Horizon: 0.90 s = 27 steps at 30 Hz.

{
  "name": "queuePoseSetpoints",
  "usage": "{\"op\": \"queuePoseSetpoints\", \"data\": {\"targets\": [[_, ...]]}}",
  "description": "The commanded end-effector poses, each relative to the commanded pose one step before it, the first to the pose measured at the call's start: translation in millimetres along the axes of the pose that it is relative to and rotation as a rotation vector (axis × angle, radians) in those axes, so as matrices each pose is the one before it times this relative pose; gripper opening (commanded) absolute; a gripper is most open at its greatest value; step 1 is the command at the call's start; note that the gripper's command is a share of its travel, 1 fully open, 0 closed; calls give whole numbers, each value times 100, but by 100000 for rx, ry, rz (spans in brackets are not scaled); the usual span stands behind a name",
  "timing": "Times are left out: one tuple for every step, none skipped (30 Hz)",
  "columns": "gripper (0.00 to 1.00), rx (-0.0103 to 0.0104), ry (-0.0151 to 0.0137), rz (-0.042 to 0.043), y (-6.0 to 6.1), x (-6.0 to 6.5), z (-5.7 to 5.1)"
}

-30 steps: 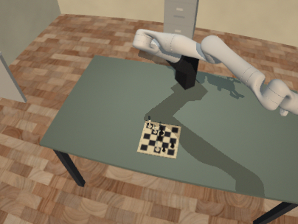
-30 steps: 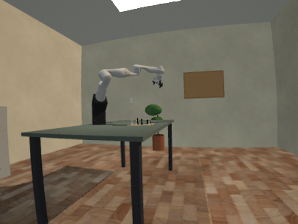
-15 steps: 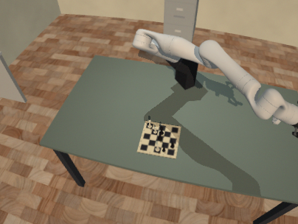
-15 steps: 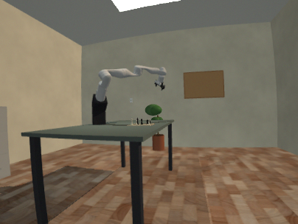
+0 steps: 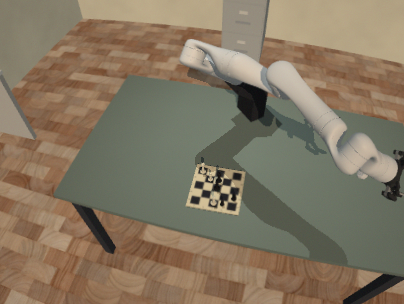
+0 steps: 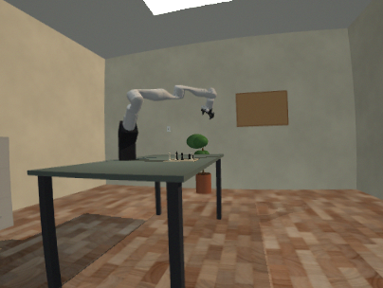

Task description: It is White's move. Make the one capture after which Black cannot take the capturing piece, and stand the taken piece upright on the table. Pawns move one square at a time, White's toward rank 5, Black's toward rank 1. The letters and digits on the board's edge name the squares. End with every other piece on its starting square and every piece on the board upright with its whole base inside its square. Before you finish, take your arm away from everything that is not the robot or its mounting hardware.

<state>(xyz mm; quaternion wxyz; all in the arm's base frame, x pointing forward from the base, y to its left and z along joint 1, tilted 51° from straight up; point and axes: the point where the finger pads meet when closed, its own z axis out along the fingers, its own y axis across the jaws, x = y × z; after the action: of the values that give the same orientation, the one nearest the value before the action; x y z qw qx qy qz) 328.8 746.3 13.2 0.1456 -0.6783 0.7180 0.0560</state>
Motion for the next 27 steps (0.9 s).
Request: {"op": "queuePoseSetpoints", "data": {"targets": [[100,117,-254,539,-473,-10,-224],[100,0,0,0,0,0,0],[100,0,0,0,0,0,0],[100,0,0,0,0,0,0],[100,2358,3047,4314,-2621,1528,-528],[100,0,0,0,0,0,0],[100,0,0,0,0,0,0],[100,0,0,0,0,0,0],[100,0,0,0,0,0,0],[100,0,0,0,0,0,0],[100,0,0,0,0,0,0],[100,0,0,0,0,0,0],[100,0,0,0,0,0,0],[100,2362,3006,4352,-2616,1493,-478],[100,0,0,0,0,0,0],[100,0,0,0,0,0,0],[100,0,0,0,0,0,0],[100,0,0,0,0,0,0],[100,0,0,0,0,0,0],[100,0,0,0,0,0,0],[100,0,0,0,0,0,0],[100,0,0,0,0,0,0],[100,2361,2962,4381,-2606,1454,-428],[100,0,0,0,0,0,0],[100,0,0,0,0,0,0],[100,0,0,0,0,0,0],[100,0,0,0,0,0,0]]}}
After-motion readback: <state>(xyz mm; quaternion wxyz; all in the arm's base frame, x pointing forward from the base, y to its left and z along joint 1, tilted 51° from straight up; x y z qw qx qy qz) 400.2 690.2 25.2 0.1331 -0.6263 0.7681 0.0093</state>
